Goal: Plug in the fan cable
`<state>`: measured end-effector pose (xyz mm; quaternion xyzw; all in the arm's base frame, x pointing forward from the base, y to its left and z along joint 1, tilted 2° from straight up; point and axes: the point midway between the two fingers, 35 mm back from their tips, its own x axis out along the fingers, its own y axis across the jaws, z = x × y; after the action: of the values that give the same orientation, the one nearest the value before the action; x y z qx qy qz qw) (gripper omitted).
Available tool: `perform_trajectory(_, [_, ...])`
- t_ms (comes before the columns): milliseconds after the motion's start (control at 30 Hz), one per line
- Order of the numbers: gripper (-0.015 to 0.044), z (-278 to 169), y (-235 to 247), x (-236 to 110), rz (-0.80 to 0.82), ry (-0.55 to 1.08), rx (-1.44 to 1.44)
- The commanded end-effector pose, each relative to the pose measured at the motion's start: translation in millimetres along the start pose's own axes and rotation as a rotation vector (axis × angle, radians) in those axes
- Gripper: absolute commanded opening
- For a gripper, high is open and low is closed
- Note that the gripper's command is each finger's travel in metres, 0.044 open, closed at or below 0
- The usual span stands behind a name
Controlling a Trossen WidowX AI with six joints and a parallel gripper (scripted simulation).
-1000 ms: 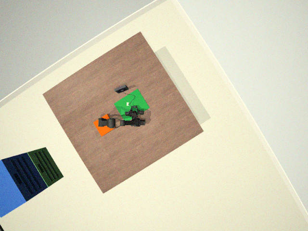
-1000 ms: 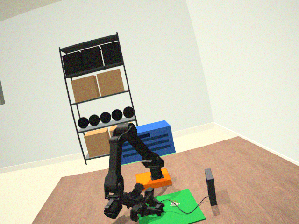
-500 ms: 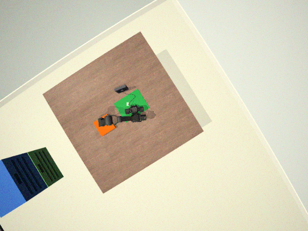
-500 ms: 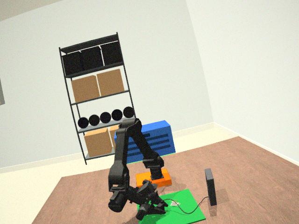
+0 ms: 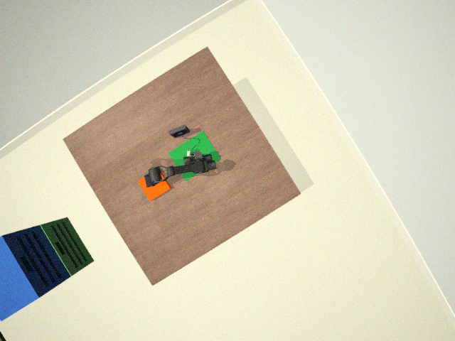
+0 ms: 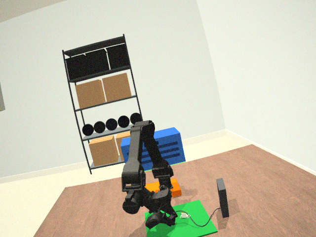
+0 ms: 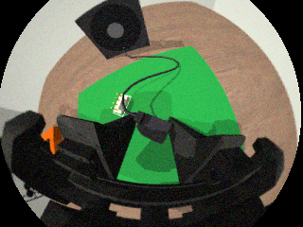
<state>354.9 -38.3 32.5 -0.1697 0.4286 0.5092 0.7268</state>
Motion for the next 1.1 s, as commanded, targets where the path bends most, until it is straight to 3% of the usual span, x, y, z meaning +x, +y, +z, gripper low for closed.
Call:
perform_trajectory(0, [0.0205,6.3,-1.5,-8.1,-0.027,0.104,0.013])
perform_trajectory(733, [0.0205,33.5,1.7,-51.7,-0.237,0.524,0.082])
perform_trajectory(967, [0.0205,32.8,3.1,-49.7,-0.231,0.529,0.08])
perform_trajectory(1067, [0.0284,32.8,3.1,-49.7,-0.231,0.529,0.08])
